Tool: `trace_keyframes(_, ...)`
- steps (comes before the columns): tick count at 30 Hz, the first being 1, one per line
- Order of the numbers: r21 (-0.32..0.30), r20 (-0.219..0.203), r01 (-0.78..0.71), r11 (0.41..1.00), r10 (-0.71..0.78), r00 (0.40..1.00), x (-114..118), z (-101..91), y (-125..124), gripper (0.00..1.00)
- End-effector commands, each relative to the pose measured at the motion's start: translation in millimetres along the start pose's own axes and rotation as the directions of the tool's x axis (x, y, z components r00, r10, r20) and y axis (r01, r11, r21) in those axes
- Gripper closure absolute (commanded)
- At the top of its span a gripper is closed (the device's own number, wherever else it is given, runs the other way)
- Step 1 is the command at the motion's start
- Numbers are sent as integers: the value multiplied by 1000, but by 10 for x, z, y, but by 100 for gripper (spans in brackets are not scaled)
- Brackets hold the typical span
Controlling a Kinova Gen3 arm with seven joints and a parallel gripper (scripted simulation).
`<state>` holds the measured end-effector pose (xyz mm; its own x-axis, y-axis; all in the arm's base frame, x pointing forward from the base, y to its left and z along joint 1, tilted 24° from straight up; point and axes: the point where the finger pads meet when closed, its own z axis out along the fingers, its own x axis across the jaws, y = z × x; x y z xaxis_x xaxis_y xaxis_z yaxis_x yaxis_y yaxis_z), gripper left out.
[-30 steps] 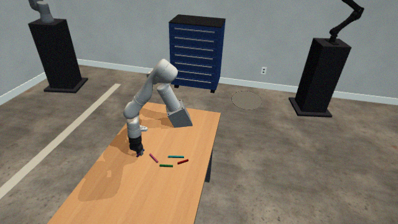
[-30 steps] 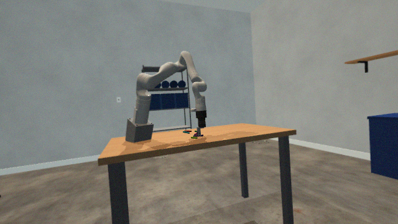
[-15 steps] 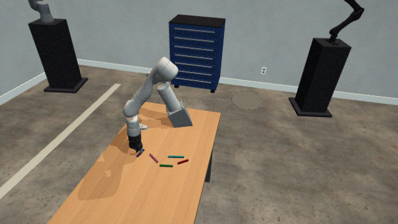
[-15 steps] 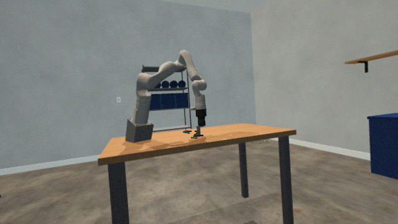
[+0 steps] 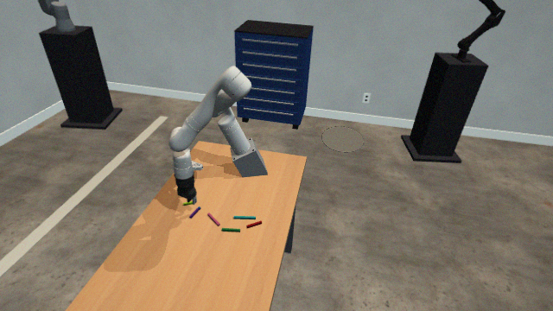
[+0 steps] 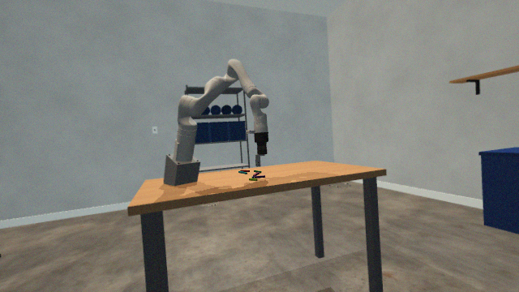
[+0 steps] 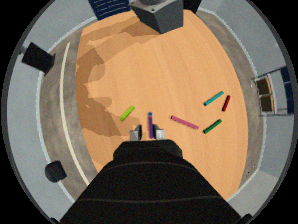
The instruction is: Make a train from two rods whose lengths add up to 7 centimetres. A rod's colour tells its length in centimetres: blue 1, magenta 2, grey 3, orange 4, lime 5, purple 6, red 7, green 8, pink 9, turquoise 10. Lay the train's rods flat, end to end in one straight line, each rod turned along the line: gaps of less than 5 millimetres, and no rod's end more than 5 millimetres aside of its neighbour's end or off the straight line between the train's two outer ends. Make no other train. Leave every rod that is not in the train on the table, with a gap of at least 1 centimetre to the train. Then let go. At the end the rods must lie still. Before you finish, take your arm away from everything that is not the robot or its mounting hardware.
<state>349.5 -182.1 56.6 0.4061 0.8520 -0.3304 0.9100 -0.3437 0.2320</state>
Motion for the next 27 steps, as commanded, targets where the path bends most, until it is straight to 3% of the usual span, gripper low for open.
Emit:
trace_keyframes(1, -16, -13, 13, 1000, -13, 1000, 88, -143, 45, 46)
trace_keyframes(13, -16, -13, 13, 1000, -13, 1000, 86, -277, 43, 46)
trace_keyframes(14, -16, -13, 13, 1000, -13, 1000, 86, -277, 43, 0)
trace_keyframes(27, -16, -13, 13, 1000, -13, 1000, 86, -277, 43, 0)
